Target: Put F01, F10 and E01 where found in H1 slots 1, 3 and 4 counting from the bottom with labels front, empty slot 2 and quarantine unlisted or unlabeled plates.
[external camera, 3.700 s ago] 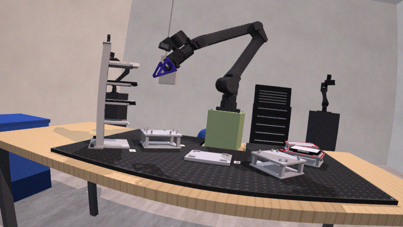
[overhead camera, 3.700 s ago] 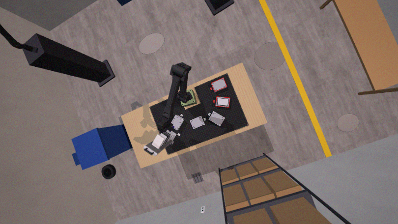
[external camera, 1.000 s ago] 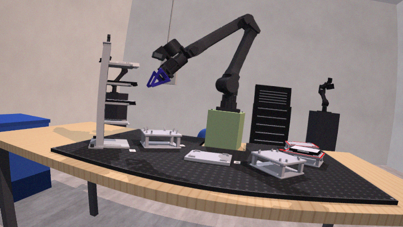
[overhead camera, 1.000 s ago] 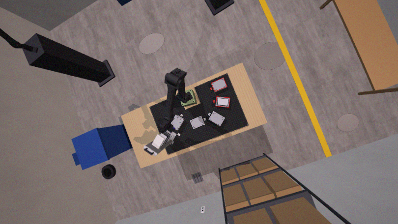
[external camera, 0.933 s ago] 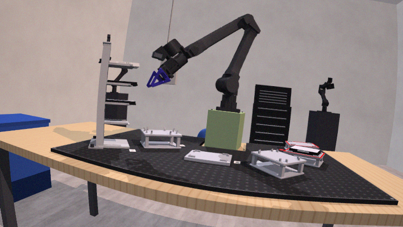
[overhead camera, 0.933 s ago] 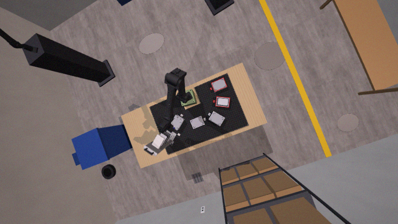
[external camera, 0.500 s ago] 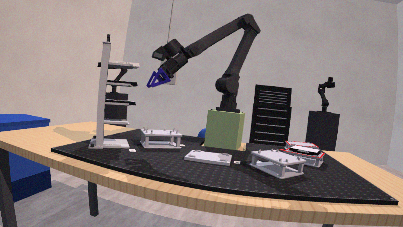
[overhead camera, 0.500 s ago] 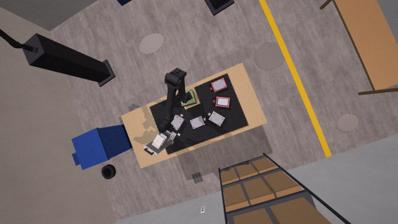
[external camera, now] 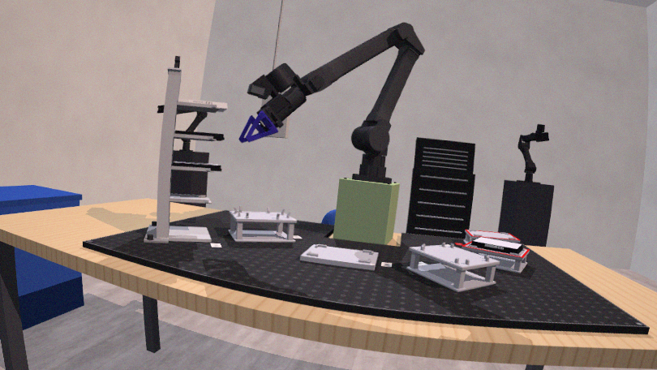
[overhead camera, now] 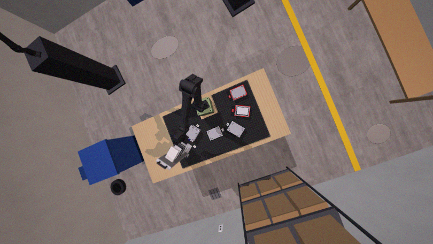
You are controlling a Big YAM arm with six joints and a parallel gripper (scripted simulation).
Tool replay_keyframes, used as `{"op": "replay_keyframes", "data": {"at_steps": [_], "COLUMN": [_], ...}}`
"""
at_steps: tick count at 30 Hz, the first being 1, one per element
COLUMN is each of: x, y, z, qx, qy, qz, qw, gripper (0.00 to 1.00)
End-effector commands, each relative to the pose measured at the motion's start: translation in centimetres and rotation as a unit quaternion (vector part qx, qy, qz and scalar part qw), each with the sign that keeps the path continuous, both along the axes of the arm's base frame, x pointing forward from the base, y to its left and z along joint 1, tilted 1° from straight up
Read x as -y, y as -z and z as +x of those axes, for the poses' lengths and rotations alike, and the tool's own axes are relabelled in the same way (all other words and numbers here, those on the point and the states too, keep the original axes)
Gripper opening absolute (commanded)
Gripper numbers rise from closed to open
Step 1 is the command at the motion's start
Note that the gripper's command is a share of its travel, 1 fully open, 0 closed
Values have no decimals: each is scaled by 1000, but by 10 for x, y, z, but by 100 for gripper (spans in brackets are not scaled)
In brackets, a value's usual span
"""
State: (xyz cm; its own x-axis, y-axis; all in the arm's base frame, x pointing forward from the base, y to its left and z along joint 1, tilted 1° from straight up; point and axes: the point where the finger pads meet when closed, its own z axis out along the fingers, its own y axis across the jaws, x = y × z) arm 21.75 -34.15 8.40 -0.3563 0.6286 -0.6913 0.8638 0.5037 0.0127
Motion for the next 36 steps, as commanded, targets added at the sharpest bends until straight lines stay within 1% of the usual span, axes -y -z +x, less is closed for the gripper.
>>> {"op": "replay_keyframes", "data": {"at_steps": [1,3,4,5,6,7,23,24,26,32,36], "x": [17,17,28,24,10,2,-22,-17,-18,-18,-19], "y": [-24,-24,-39,-41,-22,-14,-12,-16,-3,7,10], "z": [11,11,15,12,4,-1,-9,-7,-8,-7,-7], "qx": [16,16,26,27,15,9,10,19,12,12,12], "qy": [0,0,2,2,1,1,0,1,1,0,0], "qz": [-25,-25,-41,-42,-24,-14,-10,-23,-12,-12,-11], "qw": [1000,1000,999,999,1000,1000,1000,1000,1000,1000,1000], "gripper": [100,100,100,100,100,100,100,100,100,100,100]}}
